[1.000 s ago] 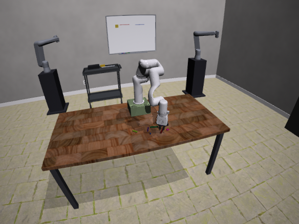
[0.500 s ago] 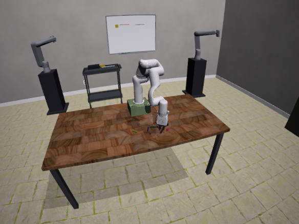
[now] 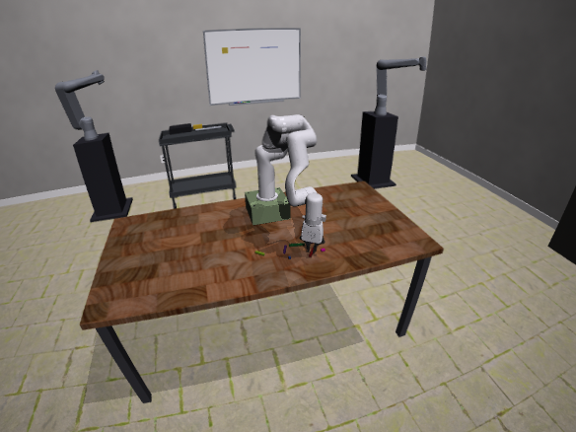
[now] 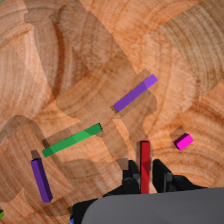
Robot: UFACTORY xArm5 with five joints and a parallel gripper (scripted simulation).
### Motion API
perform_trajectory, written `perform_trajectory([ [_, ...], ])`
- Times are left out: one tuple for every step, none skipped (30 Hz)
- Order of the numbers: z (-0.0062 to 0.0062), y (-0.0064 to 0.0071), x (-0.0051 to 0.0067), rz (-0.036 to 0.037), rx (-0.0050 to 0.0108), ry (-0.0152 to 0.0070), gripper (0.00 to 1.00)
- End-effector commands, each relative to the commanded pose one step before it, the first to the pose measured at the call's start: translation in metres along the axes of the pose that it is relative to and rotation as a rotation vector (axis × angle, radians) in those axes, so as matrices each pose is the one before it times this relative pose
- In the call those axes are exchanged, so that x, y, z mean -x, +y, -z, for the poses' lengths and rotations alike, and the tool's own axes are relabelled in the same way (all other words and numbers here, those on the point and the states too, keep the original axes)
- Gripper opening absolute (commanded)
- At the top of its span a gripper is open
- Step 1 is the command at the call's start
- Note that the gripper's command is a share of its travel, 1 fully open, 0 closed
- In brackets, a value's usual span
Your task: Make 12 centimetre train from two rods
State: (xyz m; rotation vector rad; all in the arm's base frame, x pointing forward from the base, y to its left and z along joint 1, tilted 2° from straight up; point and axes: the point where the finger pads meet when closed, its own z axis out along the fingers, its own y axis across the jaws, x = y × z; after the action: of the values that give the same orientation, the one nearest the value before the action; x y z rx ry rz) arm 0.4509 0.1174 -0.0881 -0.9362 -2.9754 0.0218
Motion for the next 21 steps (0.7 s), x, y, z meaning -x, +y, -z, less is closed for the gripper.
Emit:
perform_trajectory([
  [-0.00174,0.00095,0.00096,-0.00003,0.00250,-0.00210,0.24],
  [-0.00083,0.00001,-0.00001,0.00000,0.00000,0.00000,0.24],
  [-0.00078,0.00001,-0.00001,0.00000,0.00000,0.00000,0.24],
  [-0.00072,0.00001,-0.00001,0.00000,0.00000,0.00000,0.24],
  [-0.00066,0.00000,-0.00001,0.00000,0.00000,0.00000,0.24],
  [-0.00058,0.00000,-0.00001,0.00000,0.00000,0.00000,0.24],
  [-0.00049,0.00000,-0.00001,0.00000,0.00000,0.00000,0.24],
  [-0.00040,0.00000,-0.00001,0.00000,0.00000,0.00000,0.24],
  [-0.00031,0.00000,-0.00001,0.00000,0.00000,0.00000,0.24],
  [-0.00023,0.00000,0.00000,0.00000,0.00000,0.00000,0.24],
  [0.00000,0.00000,0.00000,0.00000,0.00000,0.00000,0.24],
  [0.00000,0.00000,0.00000,0.00000,0.00000,0.00000,0.24],
  [-0.00015,0.00000,0.00000,0.00000,0.00000,0.00000,0.24],
  [-0.00008,0.00000,0.00000,0.00000,0.00000,0.00000,0.24],
  [-0.00003,0.00000,0.00000,0.00000,0.00000,0.00000,0.24],
  [0.00000,0.00000,0.00000,0.00000,0.00000,0.00000,0.24],
  [0.00000,0.00000,0.00000,0.00000,0.00000,0.00000,0.24],
  [0.00000,0.00000,0.00000,0.00000,0.00000,0.00000,0.24],
  [0.00000,0.00000,0.00000,0.00000,0.00000,0.00000,0.24],
  [0.00000,0.00000,0.00000,0.00000,0.00000,0.00000,0.24],
  [0.00000,0.00000,0.00000,0.00000,0.00000,0.00000,0.24],
])
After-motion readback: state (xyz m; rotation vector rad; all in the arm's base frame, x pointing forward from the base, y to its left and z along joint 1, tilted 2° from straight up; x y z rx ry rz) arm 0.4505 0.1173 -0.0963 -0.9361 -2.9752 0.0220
